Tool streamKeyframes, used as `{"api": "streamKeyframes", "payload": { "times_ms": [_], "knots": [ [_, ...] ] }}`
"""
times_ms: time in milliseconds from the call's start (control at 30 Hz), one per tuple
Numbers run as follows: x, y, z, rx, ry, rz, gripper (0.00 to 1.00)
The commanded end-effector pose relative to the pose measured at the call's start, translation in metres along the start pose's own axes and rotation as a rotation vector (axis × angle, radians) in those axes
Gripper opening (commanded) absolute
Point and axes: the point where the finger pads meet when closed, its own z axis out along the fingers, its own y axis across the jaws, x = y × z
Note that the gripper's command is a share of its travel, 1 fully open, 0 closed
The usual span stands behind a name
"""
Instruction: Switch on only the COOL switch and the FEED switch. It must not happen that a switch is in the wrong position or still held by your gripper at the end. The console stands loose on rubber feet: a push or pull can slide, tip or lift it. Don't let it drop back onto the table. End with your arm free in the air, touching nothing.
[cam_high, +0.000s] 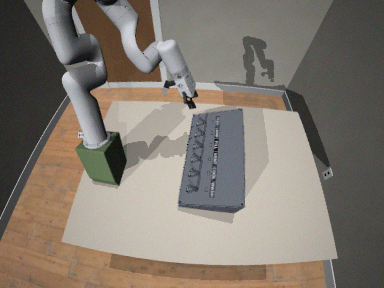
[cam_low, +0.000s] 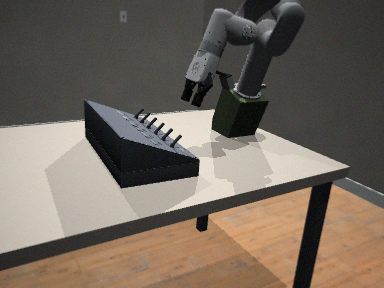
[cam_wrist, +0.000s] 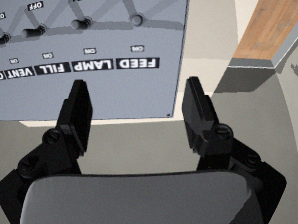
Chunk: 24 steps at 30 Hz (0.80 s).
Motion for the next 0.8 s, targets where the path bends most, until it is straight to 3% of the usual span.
{"api": "streamKeyframes", "payload": {
  "times_ms": [0,200,333,367,767],
  "knots": [
    [-0.001,0.000,-0.001,-0.001,-0.003,0.001,0.76],
    [0.026,0.002,0.000,0.000,-0.003,0.001,0.76],
    [0.028,0.002,0.000,0.000,-0.003,0.001,0.76],
    [0.028,0.002,0.000,0.000,-0.003,0.001,1.00],
    [0.028,0.002,0.023,0.000,-0.003,0.001,1.00]
  ]
}}
